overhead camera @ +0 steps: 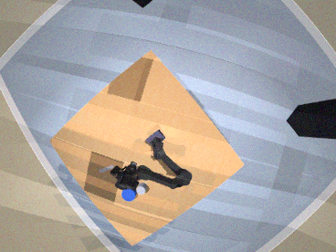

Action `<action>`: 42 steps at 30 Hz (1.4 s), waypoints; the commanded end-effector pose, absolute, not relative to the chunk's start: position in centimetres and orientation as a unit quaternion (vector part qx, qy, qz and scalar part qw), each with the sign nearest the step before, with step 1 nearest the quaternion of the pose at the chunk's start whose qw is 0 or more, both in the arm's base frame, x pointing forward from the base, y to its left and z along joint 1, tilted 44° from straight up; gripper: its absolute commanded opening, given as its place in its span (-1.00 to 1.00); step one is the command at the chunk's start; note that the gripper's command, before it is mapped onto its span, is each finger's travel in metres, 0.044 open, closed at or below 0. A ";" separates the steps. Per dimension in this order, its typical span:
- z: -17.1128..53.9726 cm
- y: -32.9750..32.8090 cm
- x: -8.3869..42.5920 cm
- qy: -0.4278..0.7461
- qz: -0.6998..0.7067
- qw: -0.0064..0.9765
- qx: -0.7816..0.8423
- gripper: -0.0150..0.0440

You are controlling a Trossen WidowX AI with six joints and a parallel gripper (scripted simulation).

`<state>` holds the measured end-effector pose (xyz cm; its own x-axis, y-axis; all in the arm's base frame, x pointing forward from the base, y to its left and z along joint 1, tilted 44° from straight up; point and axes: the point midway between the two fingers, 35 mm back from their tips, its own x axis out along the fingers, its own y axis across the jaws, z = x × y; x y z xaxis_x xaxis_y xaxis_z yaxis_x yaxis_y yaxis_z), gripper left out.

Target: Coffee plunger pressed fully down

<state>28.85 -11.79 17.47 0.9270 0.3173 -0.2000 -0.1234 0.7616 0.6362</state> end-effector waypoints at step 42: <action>12.5 -7.4 31.1 0.157 0.124 0.919 0.339 -0.10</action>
